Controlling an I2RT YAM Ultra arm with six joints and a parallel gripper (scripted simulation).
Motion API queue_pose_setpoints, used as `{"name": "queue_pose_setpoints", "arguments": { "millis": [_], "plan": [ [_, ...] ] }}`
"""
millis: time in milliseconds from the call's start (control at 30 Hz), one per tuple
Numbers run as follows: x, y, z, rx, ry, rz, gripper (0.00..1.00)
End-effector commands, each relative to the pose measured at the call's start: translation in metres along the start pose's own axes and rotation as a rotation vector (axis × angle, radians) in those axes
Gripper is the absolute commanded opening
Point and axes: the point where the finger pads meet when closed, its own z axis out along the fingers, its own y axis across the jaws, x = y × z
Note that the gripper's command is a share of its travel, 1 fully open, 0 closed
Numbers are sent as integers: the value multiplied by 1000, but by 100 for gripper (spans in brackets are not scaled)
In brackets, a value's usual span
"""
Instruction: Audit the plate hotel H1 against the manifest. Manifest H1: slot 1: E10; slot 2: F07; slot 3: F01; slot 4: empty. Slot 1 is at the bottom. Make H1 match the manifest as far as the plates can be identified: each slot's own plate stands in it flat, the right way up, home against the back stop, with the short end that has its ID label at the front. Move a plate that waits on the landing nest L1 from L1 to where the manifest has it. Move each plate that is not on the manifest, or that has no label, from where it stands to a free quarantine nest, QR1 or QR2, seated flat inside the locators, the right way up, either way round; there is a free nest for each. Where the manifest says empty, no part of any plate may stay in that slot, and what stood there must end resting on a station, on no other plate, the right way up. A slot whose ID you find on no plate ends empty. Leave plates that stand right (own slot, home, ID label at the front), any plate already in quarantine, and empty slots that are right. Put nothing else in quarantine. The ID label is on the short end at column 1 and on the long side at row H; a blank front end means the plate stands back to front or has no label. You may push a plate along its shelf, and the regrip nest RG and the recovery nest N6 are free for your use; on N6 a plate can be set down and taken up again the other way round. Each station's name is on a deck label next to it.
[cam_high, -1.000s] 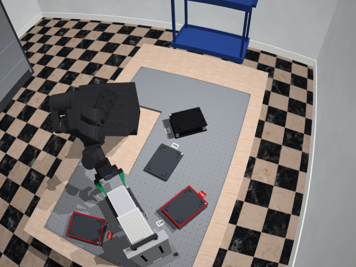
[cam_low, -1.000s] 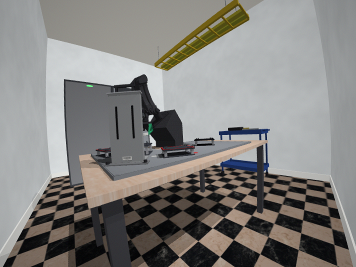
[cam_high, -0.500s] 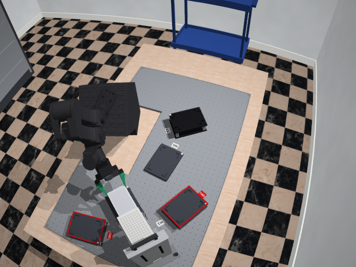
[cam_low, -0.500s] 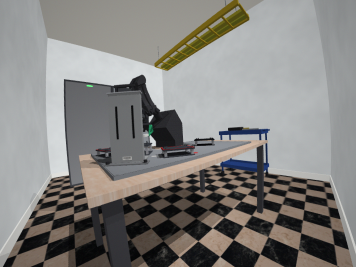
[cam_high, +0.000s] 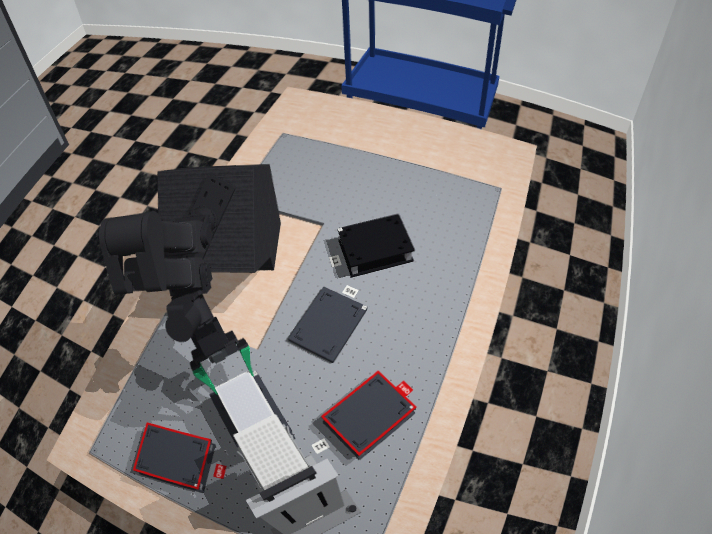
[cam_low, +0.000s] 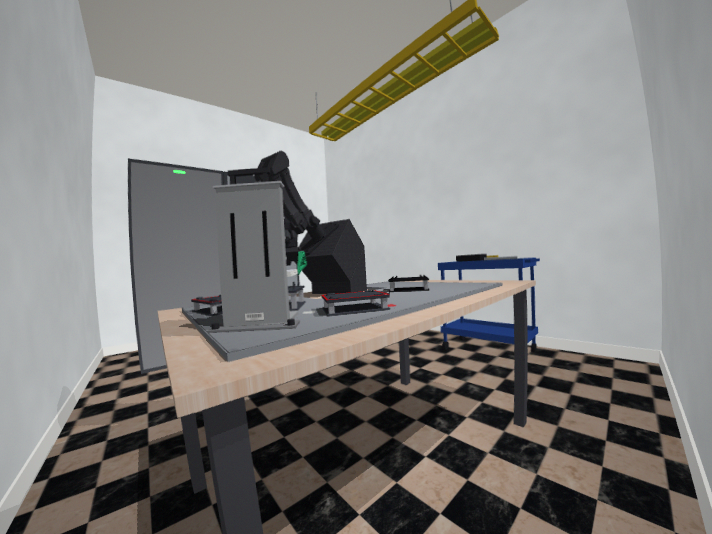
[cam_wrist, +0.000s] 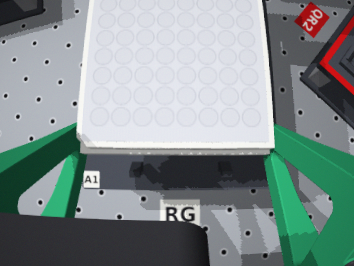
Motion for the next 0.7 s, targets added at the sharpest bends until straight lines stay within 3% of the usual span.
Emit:
{"name": "queue_pose_setpoints", "arguments": {
  "millis": [0, 600, 667],
  "plan": [
    [-14, -8, 6, 14, -58, -21, 87],
    [-8, -7, 12, 13, -58, -21, 87],
    [0, -3, 7, 5, -36, -14, 87]
  ]
}}
